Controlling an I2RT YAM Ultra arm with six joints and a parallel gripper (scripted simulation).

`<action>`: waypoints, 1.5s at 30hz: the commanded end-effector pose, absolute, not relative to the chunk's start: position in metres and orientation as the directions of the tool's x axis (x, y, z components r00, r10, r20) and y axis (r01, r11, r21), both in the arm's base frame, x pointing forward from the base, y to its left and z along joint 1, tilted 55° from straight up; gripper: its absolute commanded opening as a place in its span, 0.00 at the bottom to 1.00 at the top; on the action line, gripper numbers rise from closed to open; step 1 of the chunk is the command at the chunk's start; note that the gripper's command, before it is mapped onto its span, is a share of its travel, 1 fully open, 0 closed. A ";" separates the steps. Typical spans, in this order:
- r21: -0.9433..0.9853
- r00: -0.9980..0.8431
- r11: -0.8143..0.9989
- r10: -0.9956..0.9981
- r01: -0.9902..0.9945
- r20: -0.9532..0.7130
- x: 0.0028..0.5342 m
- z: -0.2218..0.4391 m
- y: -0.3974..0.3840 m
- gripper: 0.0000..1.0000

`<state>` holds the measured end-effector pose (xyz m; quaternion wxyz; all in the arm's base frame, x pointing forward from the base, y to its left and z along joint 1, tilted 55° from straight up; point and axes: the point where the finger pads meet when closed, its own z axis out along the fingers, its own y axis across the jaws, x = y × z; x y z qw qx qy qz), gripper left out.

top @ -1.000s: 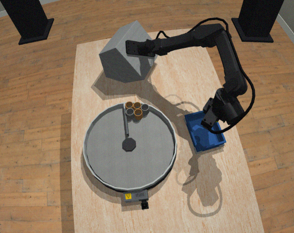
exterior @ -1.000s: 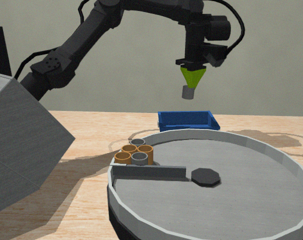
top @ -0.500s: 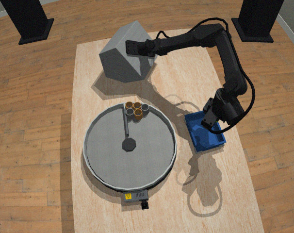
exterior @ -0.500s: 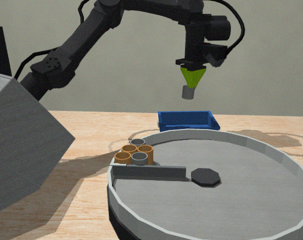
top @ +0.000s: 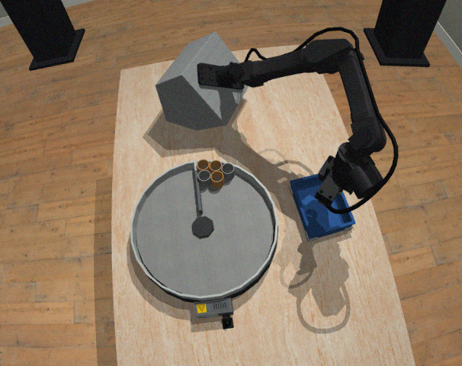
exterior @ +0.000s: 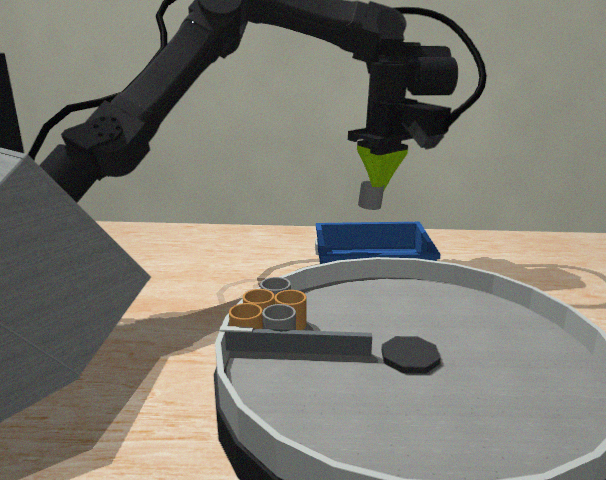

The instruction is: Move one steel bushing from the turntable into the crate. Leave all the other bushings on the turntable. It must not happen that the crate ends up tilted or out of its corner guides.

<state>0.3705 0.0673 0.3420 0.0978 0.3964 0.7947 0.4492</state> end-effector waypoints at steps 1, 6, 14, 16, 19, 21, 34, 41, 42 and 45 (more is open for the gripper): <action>0.802 -0.645 0.272 0.744 0.532 0.175 0.381 0.336 0.071 0.00; 0.786 -0.639 0.269 0.744 0.556 0.197 0.397 0.315 0.081 0.00; 0.805 -0.630 0.260 0.757 0.533 0.172 0.407 0.319 0.082 0.00; 0.809 -0.631 0.261 0.757 0.527 0.167 0.406 0.322 0.082 0.00; 0.809 -0.631 0.261 0.757 0.527 0.167 0.406 0.322 0.082 0.00; 0.809 -0.631 0.261 0.757 0.527 0.167 0.406 0.322 0.082 0.00; 0.805 -0.632 0.263 0.756 0.532 0.170 0.405 0.321 0.082 0.00; 0.805 -0.632 0.263 0.756 0.532 0.170 0.405 0.321 0.082 0.00; 0.805 -0.632 0.263 0.756 0.532 0.170 0.405 0.321 0.082 0.00; 0.805 -0.632 0.263 0.756 0.532 0.170 0.405 0.321 0.082 0.00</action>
